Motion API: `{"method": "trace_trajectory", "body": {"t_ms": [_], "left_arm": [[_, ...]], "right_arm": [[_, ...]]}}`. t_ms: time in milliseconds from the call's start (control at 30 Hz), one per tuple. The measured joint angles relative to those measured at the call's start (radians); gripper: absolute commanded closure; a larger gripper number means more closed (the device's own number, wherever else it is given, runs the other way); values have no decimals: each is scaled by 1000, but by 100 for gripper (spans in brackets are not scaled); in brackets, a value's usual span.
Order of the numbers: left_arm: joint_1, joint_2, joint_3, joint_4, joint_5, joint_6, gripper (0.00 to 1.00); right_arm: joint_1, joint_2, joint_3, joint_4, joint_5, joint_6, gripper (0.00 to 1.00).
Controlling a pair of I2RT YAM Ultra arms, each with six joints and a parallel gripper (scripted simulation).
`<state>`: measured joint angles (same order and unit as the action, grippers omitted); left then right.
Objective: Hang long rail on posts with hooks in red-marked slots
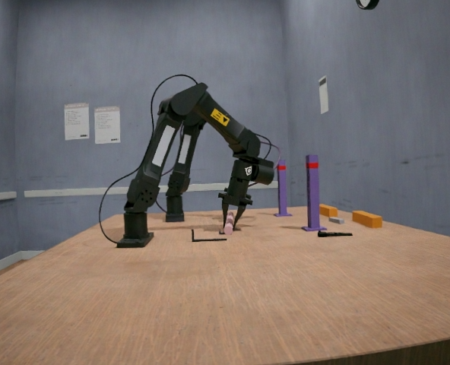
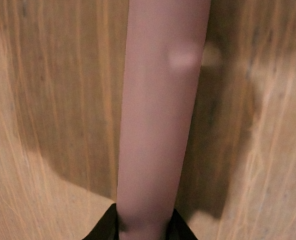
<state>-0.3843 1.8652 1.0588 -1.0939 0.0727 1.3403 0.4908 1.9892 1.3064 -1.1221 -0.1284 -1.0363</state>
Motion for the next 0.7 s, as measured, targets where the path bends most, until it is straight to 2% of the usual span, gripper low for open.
{"method": "trace_trajectory", "body": {"t_ms": [33,67,100,167,200,267,300,433,467,533,700], "left_arm": [[0,0,0,0,0,0,52],[0,0,0,0,0,0,52],[0,0,0,0,0,0,56],[0,0,0,0,0,0,56],[0,0,0,0,0,0,60],[0,0,0,0,0,0,60],[0,0,0,0,0,0,65],[0,0,0,0,0,0,65],[0,0,0,0,0,0,69],[0,0,0,0,0,0,69],[0,0,0,-4,1,0,76]], "right_arm": [[0,0,0,0,0,-1,100],[0,0,0,0,0,-1,89],[0,0,0,0,0,-1,81],[0,0,0,0,0,-1,81],[0,0,0,0,0,-1,81],[0,0,0,0,0,-1,81],[0,0,0,0,0,-1,81],[0,0,0,0,0,-1,81],[0,0,0,0,0,-1,81],[0,0,0,0,0,-1,81],[0,0,0,0,0,-1,81]]}}
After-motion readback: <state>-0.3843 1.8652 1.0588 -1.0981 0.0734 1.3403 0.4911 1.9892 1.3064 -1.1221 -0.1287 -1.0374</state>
